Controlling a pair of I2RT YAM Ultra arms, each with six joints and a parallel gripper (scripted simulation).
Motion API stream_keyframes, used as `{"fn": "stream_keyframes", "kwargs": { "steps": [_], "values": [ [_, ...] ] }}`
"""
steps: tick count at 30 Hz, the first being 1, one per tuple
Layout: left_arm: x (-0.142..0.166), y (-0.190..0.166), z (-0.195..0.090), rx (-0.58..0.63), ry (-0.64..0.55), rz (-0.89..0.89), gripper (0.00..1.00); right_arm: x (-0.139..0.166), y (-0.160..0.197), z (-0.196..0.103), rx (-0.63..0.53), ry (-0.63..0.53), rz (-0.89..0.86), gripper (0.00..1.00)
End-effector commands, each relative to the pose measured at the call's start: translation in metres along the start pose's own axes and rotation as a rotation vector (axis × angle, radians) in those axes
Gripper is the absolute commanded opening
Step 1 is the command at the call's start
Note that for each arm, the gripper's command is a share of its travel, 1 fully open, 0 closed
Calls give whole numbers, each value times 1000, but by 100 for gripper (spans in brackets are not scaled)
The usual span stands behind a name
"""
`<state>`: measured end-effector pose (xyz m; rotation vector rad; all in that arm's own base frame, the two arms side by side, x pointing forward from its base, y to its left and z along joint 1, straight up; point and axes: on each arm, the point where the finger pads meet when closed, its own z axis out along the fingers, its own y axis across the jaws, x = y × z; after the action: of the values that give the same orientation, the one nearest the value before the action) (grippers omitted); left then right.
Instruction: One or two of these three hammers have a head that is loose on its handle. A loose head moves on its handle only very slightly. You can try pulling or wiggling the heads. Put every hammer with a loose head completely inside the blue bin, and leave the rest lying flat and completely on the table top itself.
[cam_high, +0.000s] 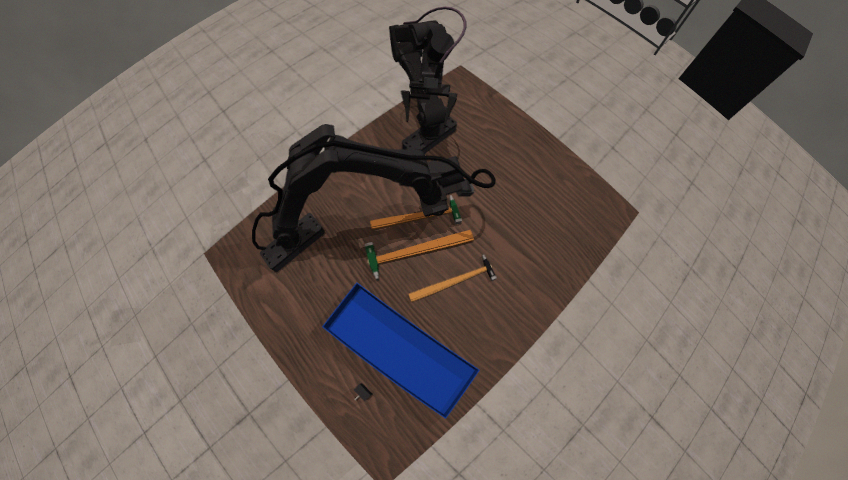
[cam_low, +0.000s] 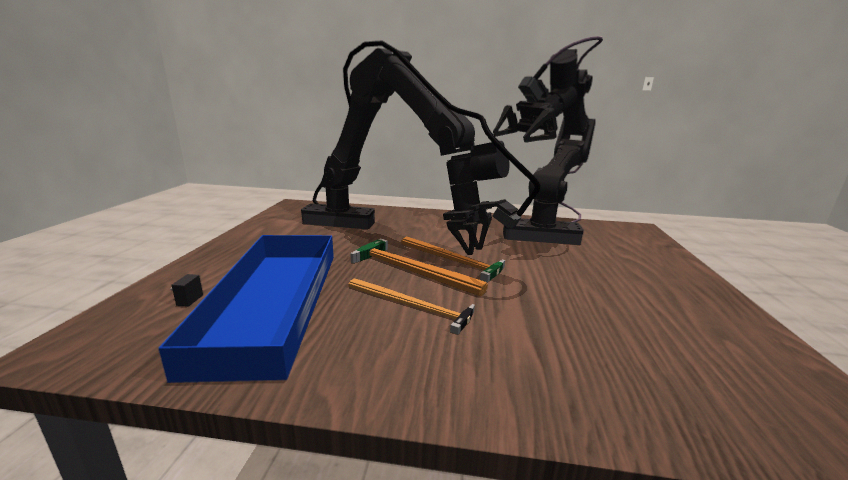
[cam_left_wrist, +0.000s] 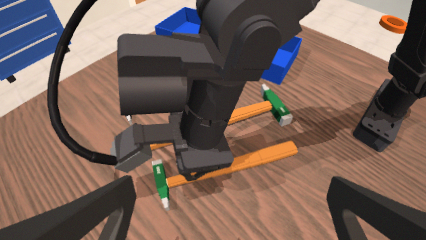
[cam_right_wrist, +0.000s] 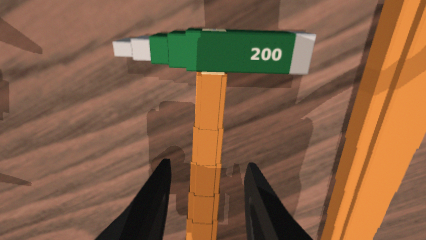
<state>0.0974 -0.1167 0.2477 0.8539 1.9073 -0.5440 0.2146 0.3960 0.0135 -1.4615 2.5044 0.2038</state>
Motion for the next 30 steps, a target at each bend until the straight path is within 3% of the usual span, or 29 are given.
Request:
{"fn": "stream_keyframes", "kwargs": {
  "steps": [1,30],
  "values": [
    [5,-1,1,13,-4,-6,100,5,2,11,9,7,2,40],
    [5,-1,1,13,-4,-6,100,7,2,34,5,8,4,40]
  ]
}}
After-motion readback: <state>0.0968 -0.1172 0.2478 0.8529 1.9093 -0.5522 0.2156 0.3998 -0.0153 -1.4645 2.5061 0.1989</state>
